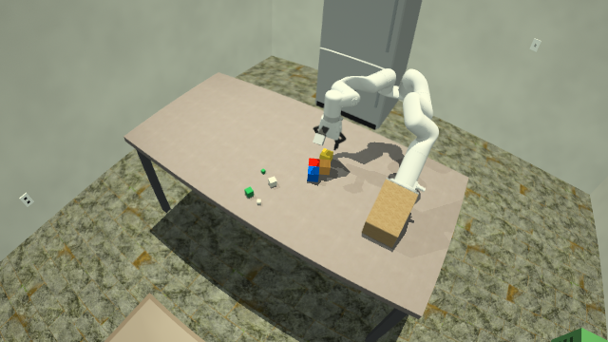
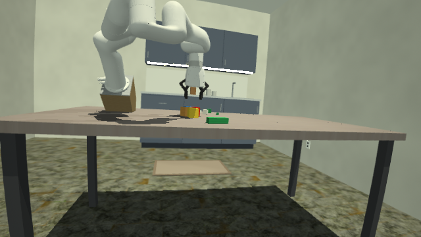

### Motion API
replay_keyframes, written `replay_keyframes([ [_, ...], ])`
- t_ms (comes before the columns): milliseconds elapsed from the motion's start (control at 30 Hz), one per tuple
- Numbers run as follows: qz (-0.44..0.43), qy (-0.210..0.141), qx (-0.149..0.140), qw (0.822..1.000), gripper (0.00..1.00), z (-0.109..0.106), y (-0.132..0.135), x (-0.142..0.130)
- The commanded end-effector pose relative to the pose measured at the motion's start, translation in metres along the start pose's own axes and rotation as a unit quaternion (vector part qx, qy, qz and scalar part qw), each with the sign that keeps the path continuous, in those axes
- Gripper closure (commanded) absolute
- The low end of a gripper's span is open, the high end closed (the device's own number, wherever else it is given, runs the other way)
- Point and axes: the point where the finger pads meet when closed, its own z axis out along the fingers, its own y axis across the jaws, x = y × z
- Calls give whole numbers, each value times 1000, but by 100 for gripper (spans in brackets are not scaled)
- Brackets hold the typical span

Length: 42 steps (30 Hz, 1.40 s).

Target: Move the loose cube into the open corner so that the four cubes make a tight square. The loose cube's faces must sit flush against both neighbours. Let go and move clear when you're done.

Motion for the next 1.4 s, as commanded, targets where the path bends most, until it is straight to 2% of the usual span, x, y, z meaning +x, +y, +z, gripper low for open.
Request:
replay_keyframes([
  [0, 0, 0, -2, 1000, 18, 5, 1, 0],
  [700, 0, 0, -2, 1000, 18, 27, 1, 0],
  [1367, 0, 0, -2, 1000, 18, 30, 2, 0],
])
